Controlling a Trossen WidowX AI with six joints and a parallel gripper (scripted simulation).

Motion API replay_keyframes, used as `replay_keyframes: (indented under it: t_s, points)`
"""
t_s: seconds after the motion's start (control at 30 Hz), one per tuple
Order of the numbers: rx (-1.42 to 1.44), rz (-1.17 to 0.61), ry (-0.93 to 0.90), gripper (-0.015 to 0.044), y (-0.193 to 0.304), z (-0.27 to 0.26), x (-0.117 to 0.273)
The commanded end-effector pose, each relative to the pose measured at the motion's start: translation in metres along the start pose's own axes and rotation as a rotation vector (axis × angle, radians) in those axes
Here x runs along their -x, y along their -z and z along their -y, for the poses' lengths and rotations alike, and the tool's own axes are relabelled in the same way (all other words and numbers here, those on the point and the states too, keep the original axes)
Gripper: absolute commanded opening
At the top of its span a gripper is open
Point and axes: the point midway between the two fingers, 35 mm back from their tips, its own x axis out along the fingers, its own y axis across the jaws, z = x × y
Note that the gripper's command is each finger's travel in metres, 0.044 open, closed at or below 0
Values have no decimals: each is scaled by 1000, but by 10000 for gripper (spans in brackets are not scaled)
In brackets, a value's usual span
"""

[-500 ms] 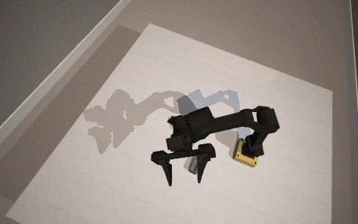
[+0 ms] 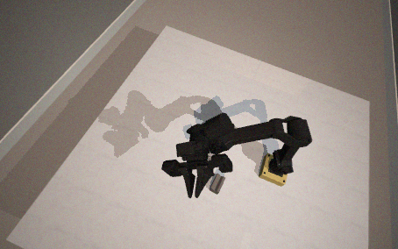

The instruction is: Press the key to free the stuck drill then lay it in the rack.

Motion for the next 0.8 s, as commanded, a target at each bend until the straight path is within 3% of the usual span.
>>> replay_keyframes:
  t_s: [0.0, 0.37, 0.77]
  points:
    - [-70, 121, 139, 0, -18, 28, 23]
    - [-304, 328, 732, 0, -13, 114, 128]
    - [-529, 206, 1259, 0, 61, 130, 231]
